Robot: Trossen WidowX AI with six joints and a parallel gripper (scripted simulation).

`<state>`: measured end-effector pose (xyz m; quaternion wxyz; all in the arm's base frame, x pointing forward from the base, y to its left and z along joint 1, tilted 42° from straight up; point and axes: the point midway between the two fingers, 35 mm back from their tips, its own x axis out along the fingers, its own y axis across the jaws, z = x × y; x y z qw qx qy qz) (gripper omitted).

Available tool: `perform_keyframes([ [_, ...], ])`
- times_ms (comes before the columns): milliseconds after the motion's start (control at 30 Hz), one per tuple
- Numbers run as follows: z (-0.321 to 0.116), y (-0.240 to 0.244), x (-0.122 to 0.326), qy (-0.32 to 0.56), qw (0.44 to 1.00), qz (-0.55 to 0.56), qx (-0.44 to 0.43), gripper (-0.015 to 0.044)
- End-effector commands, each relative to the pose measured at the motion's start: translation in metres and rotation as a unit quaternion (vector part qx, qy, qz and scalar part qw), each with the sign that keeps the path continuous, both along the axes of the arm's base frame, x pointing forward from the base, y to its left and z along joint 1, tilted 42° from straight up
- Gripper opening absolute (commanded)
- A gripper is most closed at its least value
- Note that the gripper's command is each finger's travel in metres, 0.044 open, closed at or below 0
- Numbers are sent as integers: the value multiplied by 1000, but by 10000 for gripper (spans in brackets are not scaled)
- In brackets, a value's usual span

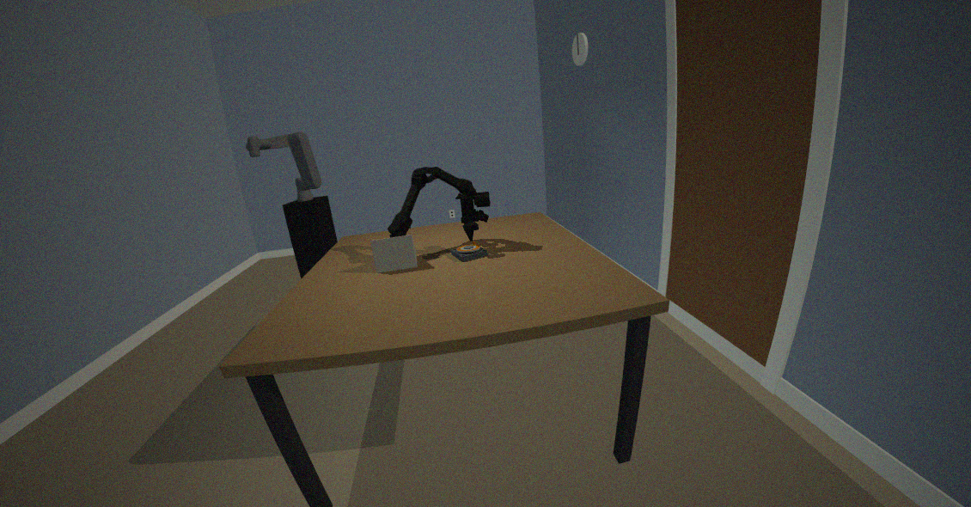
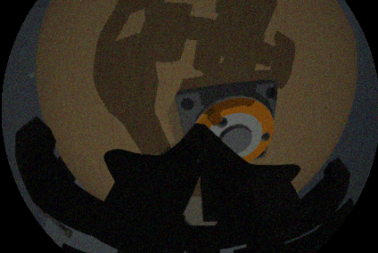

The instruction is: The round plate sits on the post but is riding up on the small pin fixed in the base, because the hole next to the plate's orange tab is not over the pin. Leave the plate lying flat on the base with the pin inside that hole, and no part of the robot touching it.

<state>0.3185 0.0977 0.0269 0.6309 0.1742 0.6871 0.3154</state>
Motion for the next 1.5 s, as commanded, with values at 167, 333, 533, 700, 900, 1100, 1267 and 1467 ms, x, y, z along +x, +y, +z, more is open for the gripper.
perform_keyframes([
  [167, -8, 5, -2, 6, 1000, -2, 2, 0],
  [333, -10, 4, 3, 6, 1000, -2, 2, 0],
  [533, -13, 4, 10, 5, 1000, -2, 2, 0],
  [700, -15, 2, 15, 5, 1000, -2, 2, 0],
  [900, -19, -1, 21, 5, 1000, -2, 2, 0],
  [1100, -23, -6, 25, 5, 1000, -2, 2, 0],
  [1267, -26, -8, 28, 5, 1000, -2, 2, 0],
  [1467, -29, -12, 31, 5, 1000, -2, 2, 0],
])
